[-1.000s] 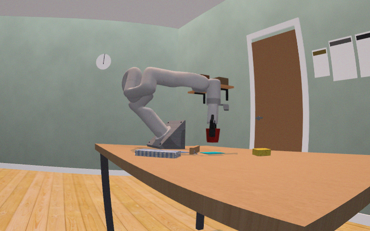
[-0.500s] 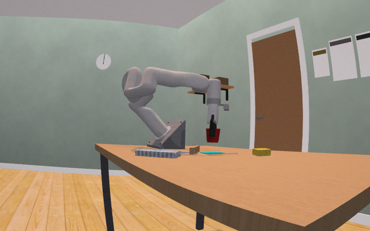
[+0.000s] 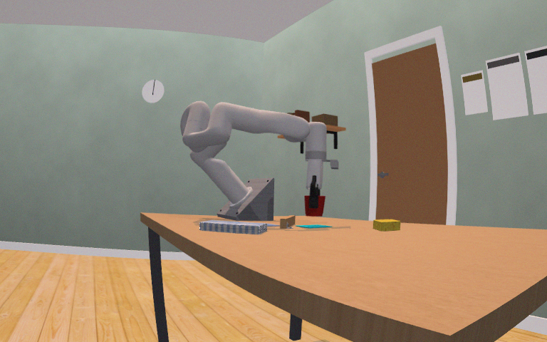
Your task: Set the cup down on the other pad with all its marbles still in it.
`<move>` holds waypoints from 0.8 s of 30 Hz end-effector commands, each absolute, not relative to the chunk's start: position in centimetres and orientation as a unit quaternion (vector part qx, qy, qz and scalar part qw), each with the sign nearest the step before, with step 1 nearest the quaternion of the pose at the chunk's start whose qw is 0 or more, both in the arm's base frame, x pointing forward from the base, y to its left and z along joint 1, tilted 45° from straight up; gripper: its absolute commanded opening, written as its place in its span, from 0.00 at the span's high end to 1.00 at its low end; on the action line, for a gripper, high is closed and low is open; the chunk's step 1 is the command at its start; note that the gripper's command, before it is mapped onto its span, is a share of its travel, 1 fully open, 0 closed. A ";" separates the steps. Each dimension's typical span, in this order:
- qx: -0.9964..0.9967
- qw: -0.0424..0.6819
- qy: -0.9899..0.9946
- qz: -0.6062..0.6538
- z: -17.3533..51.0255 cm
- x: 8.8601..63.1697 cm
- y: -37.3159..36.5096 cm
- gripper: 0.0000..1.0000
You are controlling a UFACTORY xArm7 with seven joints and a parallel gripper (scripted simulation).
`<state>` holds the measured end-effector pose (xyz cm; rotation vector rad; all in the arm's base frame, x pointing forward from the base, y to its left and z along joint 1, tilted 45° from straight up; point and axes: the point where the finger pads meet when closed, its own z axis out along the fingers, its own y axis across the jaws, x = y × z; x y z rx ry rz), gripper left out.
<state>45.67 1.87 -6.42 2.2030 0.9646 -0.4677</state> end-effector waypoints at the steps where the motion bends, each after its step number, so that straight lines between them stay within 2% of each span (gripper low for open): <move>1: 0.846 0.339 0.372 -0.177 -6.9 45.7 1.6 0.15; 24: 0.846 0.338 0.372 -0.177 -8.1 45.7 0.4 0.15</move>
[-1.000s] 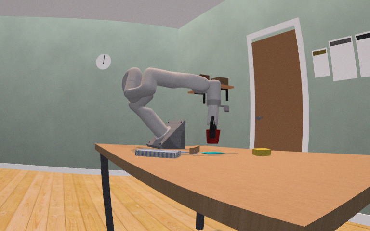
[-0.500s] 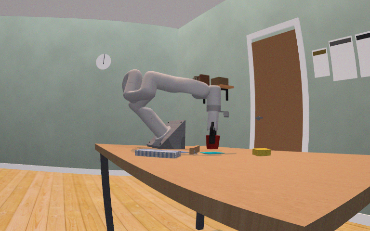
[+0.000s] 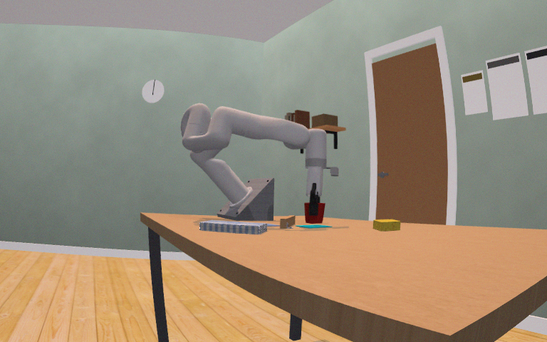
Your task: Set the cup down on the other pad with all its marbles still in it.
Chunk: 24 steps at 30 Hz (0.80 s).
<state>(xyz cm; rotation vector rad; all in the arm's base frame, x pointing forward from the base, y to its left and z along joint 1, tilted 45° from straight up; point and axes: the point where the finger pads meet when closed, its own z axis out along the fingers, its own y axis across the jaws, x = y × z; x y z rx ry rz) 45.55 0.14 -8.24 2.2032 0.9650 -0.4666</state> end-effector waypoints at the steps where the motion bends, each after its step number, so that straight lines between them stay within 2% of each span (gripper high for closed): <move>1: 0.846 0.338 0.372 -0.177 -8.1 45.7 0.4 0.15; 24: 0.846 0.339 0.372 -0.177 -8.7 45.6 -0.2 0.15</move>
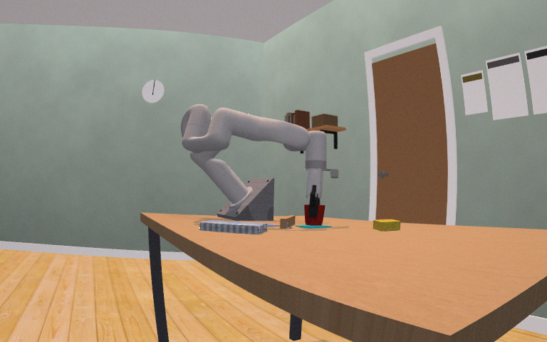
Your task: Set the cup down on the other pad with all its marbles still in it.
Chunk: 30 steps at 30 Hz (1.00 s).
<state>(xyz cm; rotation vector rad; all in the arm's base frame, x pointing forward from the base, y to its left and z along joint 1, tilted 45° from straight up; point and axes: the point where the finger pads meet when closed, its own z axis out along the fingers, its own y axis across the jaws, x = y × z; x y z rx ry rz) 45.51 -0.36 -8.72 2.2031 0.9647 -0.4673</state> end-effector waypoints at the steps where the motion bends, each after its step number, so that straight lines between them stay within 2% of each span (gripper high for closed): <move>1: 0.846 0.339 0.372 -0.177 -8.7 45.6 -0.2 0.15; 13: 0.846 0.338 0.372 -0.177 -8.8 45.6 -0.3 0.15; 14: 0.846 0.338 0.372 -0.177 -8.8 45.6 -0.3 0.00; 30: 0.846 0.338 0.372 -0.177 -8.8 45.6 -0.3 0.00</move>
